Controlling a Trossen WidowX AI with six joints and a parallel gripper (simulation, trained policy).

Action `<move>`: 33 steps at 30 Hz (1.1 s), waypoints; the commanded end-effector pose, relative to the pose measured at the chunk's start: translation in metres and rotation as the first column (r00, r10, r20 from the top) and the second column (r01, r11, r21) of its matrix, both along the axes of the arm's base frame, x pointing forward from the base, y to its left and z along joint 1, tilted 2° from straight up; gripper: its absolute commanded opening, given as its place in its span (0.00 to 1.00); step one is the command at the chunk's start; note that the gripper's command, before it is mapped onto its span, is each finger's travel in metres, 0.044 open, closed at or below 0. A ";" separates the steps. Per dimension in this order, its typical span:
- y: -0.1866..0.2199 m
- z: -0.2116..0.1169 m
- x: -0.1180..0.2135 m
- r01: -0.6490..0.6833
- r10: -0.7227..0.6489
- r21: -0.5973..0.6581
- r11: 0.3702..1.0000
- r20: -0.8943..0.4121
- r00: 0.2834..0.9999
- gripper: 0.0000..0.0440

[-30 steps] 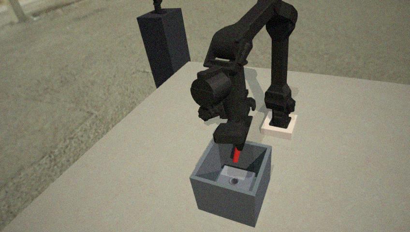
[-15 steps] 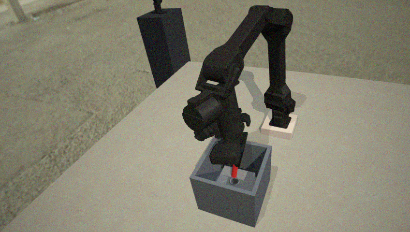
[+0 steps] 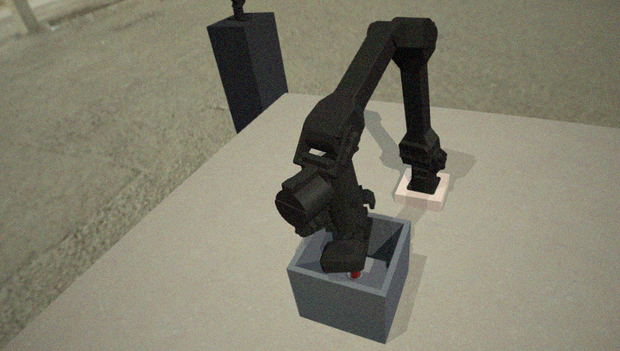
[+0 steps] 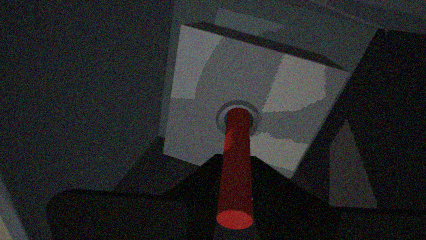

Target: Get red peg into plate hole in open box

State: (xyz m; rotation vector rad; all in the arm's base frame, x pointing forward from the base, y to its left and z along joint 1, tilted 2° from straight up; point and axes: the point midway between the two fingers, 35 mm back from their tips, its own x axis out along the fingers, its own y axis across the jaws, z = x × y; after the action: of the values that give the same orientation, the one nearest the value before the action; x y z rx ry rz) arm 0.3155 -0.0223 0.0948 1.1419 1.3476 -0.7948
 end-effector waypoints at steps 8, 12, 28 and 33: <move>0.004 -0.002 0.002 -0.032 0.033 0.043 0.999 -0.024 0.999 0.25; 0.002 0.007 0.006 -0.028 0.029 0.066 0.997 -0.015 0.999 0.25; 0.004 0.048 0.021 -0.017 0.004 0.221 0.975 0.062 0.998 0.44; 0.002 0.055 0.024 -0.014 -0.004 0.255 0.967 0.072 0.997 0.51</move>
State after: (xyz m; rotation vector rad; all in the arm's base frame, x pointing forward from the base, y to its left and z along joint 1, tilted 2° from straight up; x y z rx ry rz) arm 0.3374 -0.0200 0.1455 1.3424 1.4182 -0.6015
